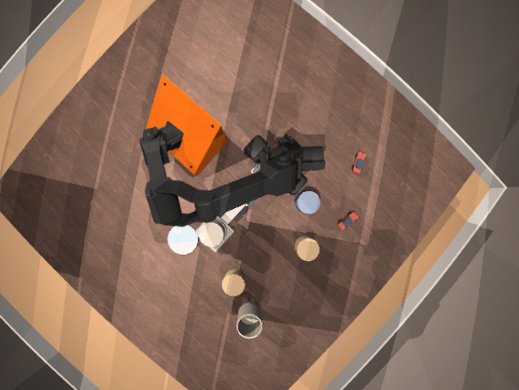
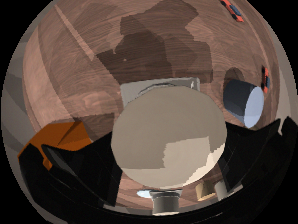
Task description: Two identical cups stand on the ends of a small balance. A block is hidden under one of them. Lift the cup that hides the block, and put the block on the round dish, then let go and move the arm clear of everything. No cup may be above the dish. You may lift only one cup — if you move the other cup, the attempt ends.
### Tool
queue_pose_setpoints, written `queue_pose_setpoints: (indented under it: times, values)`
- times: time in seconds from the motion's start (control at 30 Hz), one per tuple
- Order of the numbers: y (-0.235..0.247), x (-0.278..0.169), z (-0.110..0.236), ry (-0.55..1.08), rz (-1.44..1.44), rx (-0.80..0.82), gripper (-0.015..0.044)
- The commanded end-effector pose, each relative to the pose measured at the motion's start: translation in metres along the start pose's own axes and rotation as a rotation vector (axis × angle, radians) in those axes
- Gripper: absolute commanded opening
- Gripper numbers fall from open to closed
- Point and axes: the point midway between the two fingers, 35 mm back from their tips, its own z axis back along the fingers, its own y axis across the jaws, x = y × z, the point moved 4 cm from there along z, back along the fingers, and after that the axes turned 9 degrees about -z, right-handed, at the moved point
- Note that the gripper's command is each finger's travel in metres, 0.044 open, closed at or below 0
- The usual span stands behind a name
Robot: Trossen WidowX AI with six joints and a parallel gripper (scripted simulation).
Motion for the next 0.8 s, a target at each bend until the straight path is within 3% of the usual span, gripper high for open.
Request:
queue_pose_setpoints:
  times: [0.0,0.77]
  values:
    - [-0.002,0.003,0.01,-0.016,-0.007,-0.007,0.0]
    - [-0.003,0.004,0.039,-0.018,-0.007,-0.006,0.0]
